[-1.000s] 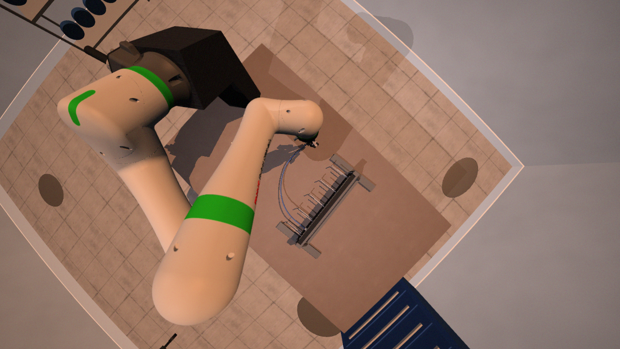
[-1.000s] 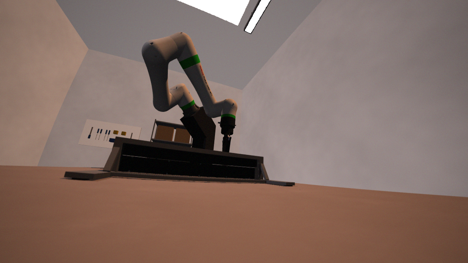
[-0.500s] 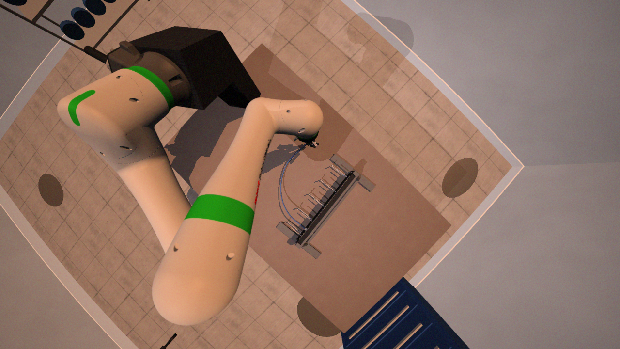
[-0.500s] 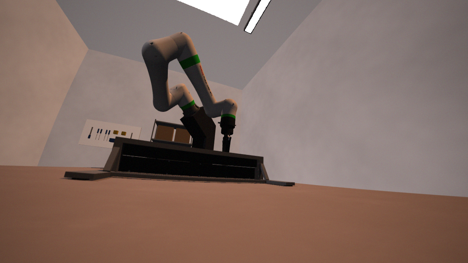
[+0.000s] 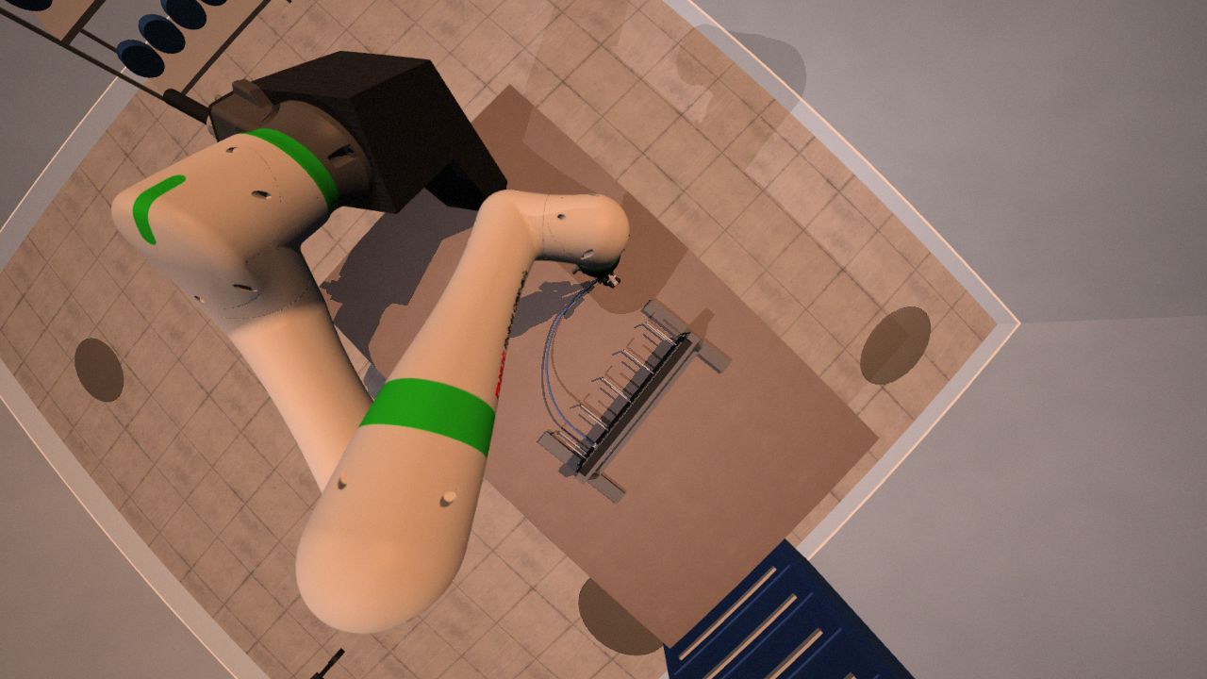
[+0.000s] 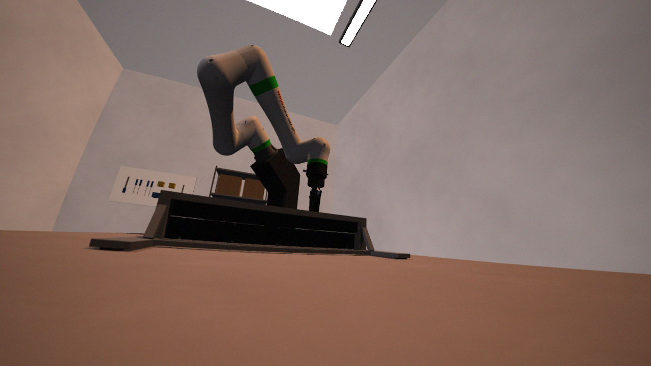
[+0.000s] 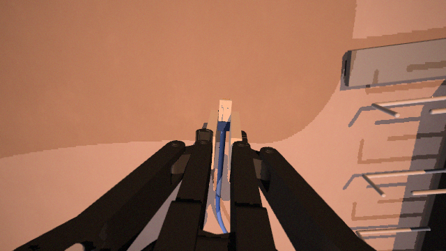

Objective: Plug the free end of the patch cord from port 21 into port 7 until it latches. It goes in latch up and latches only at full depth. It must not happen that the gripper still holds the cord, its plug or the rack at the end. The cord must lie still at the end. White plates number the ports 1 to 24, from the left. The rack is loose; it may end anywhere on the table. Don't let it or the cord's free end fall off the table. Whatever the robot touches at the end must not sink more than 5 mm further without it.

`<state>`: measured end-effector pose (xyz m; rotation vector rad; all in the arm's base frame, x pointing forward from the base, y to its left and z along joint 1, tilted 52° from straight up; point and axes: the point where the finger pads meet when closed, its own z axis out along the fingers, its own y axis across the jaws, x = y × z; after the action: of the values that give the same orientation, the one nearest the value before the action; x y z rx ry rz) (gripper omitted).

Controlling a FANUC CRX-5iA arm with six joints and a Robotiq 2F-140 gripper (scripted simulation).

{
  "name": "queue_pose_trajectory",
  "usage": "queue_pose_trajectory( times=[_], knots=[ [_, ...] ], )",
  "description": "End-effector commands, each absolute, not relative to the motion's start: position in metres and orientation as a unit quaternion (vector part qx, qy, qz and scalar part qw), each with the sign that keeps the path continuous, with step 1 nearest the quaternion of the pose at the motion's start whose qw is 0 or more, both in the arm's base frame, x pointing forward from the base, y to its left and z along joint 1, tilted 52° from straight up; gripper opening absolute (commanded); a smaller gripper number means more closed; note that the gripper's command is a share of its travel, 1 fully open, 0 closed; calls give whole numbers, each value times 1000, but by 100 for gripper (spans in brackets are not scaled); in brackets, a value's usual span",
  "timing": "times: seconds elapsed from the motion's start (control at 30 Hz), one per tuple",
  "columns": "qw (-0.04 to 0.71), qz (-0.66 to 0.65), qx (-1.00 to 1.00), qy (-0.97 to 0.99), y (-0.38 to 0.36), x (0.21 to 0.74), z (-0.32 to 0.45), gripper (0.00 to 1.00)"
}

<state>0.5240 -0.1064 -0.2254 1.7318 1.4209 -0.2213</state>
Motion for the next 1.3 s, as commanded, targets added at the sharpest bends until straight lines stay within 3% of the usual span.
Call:
queue_pose_trajectory(
  times=[0.0,0.47,1.27],
  knots=[
    [431,-87,696,568,-106,525,-225,0],
    [437,-44,749,495,-109,545,-198,0],
    [414,142,889,130,-123,632,-84,0]
  ],
)
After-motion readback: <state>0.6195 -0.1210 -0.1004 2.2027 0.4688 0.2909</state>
